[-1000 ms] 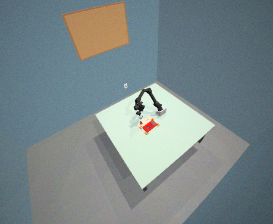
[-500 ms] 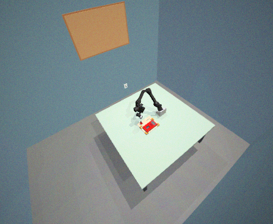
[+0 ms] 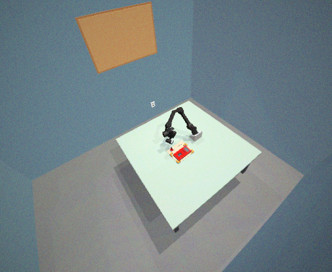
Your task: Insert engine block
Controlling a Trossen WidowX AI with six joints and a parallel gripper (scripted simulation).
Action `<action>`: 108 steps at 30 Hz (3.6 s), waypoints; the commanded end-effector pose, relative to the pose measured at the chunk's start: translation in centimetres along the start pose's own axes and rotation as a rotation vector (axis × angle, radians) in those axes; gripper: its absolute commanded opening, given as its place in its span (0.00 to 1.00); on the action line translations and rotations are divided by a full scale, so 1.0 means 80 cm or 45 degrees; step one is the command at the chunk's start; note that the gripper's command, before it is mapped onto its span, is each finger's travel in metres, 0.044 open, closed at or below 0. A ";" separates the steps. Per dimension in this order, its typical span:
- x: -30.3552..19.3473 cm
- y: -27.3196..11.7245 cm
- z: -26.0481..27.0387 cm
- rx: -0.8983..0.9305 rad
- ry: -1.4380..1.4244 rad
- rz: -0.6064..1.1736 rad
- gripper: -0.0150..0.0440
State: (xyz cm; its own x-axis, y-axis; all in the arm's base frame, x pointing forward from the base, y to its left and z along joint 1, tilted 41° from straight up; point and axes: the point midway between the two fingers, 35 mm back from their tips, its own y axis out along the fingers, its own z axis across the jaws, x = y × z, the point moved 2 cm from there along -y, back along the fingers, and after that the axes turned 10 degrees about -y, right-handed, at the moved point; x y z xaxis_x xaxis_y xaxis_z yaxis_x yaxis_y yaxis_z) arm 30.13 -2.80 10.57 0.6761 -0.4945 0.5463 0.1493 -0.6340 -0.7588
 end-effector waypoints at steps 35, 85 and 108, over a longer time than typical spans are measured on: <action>0.000 0.032 -0.001 0.002 -0.003 -0.014 0.38; 0.003 -0.098 0.009 -0.010 -0.007 0.005 0.25; 0.032 -0.095 0.002 0.097 0.003 0.590 0.25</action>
State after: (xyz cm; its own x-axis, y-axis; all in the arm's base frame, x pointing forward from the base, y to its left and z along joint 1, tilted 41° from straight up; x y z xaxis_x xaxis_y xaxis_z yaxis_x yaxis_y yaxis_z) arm 30.62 1.35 17.63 0.6929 -0.6796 0.2412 -0.0604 -0.3880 -0.9197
